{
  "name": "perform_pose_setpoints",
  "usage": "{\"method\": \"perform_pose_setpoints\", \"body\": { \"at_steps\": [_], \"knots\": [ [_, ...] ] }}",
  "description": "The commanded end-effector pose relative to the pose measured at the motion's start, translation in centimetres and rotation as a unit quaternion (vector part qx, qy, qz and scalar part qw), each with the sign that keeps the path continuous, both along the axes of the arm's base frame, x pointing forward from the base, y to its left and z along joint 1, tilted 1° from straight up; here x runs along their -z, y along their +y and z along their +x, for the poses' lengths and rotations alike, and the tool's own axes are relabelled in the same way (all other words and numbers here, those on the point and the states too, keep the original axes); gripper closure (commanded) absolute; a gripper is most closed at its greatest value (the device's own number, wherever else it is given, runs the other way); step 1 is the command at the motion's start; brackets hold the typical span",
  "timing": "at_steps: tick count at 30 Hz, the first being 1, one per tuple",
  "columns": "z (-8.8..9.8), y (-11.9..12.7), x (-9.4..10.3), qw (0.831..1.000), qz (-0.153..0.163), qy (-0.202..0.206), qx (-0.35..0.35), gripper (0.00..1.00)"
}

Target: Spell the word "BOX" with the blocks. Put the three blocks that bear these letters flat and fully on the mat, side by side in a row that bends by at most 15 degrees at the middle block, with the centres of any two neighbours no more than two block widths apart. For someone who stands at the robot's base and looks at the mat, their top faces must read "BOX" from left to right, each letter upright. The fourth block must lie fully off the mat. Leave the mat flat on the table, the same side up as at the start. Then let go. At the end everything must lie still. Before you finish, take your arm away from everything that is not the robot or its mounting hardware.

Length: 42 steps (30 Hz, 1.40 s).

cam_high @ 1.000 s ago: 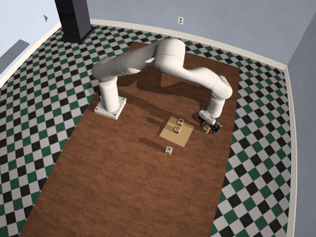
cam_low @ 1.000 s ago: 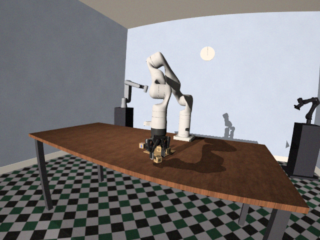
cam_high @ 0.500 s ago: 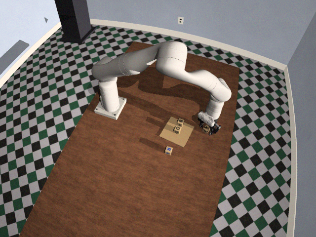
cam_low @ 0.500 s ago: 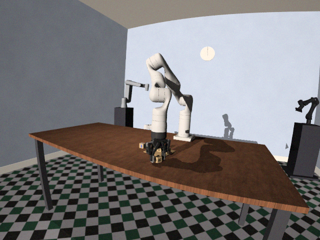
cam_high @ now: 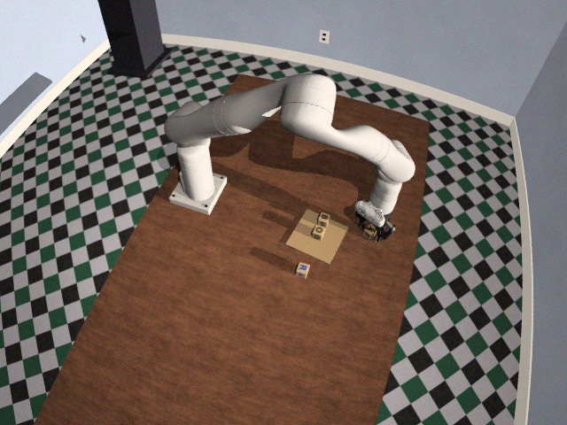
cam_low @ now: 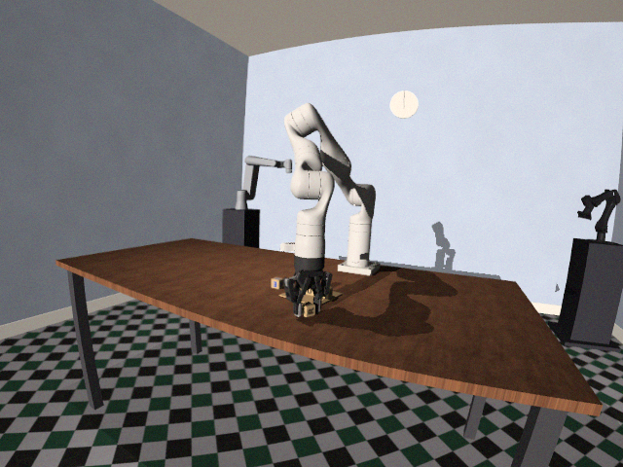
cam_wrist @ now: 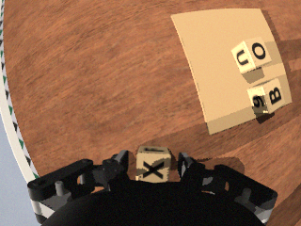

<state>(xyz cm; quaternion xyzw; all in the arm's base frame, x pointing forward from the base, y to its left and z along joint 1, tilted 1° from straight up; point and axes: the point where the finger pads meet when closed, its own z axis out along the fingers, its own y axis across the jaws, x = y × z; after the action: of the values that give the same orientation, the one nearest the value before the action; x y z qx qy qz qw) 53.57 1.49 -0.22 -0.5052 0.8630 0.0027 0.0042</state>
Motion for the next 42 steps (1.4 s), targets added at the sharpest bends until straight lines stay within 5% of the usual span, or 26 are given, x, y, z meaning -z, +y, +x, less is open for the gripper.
{"method": "perform_pose_setpoints", "body": {
  "at_steps": [1, 14, 15, 42],
  "knots": [
    [0.07, 0.00, -0.10, 1.000, 0.000, -0.001, 0.000, 0.54],
    [0.07, 0.00, -0.10, 1.000, 0.000, -0.001, 0.000, 0.54],
    [0.07, 0.00, -0.10, 1.000, 0.000, -0.001, 0.000, 0.74],
    [0.07, 0.00, -0.10, 1.000, 0.000, -0.001, 0.000, 0.74]
  ]
}}
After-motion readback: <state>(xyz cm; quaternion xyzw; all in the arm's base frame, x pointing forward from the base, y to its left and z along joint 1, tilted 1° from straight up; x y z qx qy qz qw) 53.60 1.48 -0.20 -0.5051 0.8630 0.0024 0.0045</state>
